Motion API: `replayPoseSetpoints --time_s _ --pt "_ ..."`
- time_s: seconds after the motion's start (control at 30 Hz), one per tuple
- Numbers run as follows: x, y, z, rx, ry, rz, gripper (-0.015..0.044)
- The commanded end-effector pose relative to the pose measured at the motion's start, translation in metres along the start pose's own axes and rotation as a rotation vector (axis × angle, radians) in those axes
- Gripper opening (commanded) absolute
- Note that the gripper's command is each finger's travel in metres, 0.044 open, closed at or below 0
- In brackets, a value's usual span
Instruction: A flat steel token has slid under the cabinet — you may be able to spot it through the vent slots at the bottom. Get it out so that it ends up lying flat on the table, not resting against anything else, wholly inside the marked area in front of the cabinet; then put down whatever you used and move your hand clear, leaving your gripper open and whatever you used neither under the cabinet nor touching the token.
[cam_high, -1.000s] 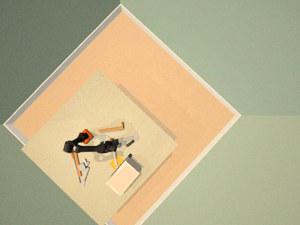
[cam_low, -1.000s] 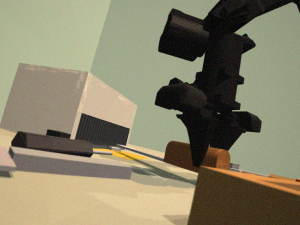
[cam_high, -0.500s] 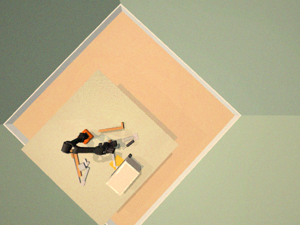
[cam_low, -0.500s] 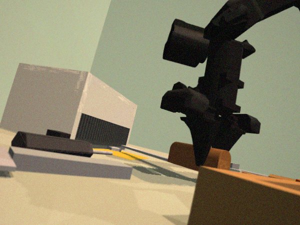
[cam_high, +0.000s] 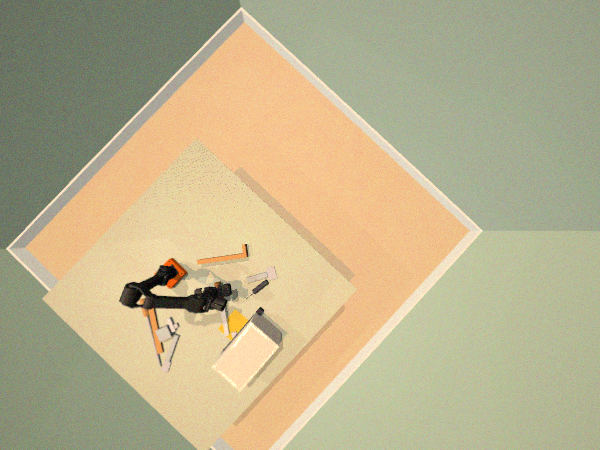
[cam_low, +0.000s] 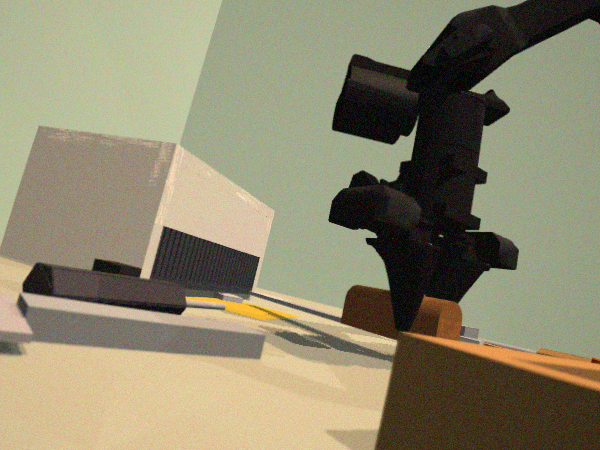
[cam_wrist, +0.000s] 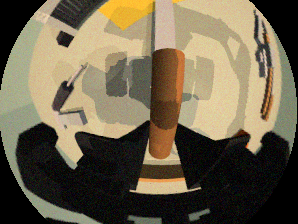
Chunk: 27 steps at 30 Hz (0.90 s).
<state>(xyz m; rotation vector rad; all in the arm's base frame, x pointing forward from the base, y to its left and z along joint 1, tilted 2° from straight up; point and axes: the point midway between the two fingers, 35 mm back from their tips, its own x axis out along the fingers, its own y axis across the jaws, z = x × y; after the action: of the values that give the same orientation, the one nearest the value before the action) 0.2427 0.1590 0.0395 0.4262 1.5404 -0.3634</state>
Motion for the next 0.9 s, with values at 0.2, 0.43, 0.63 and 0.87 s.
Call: replayPoseSetpoints --time_s 0.2,0.43,0.63,0.87 --pt "-0.003 -0.009 0.009 -0.006 -0.012 0.009 0.0000" --pt "-0.003 -0.016 0.013 -0.006 -0.012 0.008 0.0000" --pt "-0.003 -0.022 0.017 -0.006 -0.013 0.008 0.0000" --pt "-0.003 -0.029 0.022 -0.006 -0.013 0.007 0.0000"
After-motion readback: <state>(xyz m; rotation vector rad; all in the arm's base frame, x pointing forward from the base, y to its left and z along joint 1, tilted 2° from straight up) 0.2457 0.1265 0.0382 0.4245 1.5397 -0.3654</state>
